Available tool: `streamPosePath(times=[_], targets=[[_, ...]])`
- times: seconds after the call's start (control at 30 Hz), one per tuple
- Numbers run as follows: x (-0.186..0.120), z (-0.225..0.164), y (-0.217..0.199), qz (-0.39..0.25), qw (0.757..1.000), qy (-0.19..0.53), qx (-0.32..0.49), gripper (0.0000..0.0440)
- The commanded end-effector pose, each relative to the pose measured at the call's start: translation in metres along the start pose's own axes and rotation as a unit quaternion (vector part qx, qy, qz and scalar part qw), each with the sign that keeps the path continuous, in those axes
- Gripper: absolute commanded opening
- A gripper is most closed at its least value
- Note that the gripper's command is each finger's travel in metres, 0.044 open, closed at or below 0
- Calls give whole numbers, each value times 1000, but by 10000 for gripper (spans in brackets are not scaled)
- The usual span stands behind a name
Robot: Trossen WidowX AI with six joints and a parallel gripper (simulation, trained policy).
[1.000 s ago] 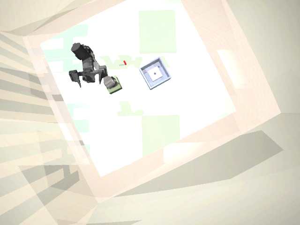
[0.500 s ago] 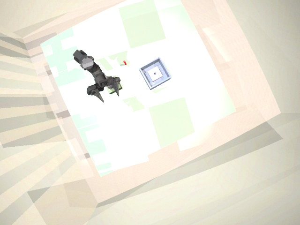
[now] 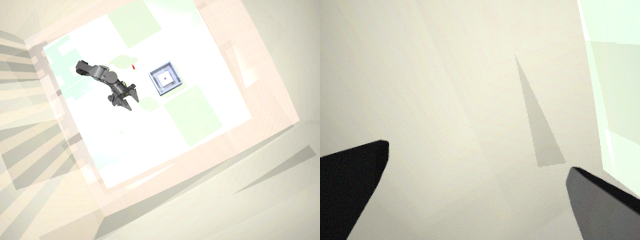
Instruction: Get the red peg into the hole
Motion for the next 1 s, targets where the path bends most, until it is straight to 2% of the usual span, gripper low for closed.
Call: streamPosePath(times=[0.0, 0.23, 0.47, 0.7, 0.97], targets=[[9, -2, -15, -34, 999, -7, -41, 440], [19, -10, -47, -107, 984, -2, -139, 440], [23, -19, -80, -173, 956, 15, -238, 440], [21, -27, -111, -229, 913, 41, -335, 440], [12, -35, -146, -283, 849, 81, -440, 440]])
Point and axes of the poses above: the point midway between the two fingers, 35 mm back from their tips, its own x axis out along the fingers, its own y axis across the jaws, z = x × y, the point moved 1 cm from there along -x, back along the fingers, and after that the axes turned 2 degrees about -x, right-handed, at the moved point
